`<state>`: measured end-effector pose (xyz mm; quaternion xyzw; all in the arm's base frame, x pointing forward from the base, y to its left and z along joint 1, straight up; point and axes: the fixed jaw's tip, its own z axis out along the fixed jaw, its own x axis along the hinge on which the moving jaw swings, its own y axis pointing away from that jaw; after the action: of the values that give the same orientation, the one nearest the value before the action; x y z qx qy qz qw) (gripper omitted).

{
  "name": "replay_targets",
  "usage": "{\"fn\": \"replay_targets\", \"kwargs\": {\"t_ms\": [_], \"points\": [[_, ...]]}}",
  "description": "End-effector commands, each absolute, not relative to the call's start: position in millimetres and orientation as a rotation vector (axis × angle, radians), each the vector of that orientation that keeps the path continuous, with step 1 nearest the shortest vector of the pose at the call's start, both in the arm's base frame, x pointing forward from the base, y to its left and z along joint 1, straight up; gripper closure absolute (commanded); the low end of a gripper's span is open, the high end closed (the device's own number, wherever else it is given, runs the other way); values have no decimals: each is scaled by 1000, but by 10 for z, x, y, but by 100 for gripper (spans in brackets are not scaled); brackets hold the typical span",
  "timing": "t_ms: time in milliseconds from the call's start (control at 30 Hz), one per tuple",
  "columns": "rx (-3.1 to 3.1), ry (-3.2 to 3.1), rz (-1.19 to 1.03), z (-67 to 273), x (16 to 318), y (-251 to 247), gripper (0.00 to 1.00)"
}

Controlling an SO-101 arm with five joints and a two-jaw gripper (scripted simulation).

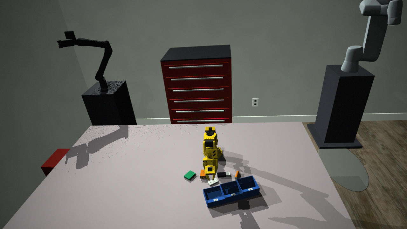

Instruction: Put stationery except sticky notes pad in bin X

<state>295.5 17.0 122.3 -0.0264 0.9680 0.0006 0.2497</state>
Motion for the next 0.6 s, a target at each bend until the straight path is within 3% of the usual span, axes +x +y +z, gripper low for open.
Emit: {"fn": "replay_targets", "kwargs": {"t_ms": [0, 567], "points": [[-48, 2570, 2, 1389, 2986, 141, 93], [-48, 2570, 2, 1187, 3027, 142, 93]]}}
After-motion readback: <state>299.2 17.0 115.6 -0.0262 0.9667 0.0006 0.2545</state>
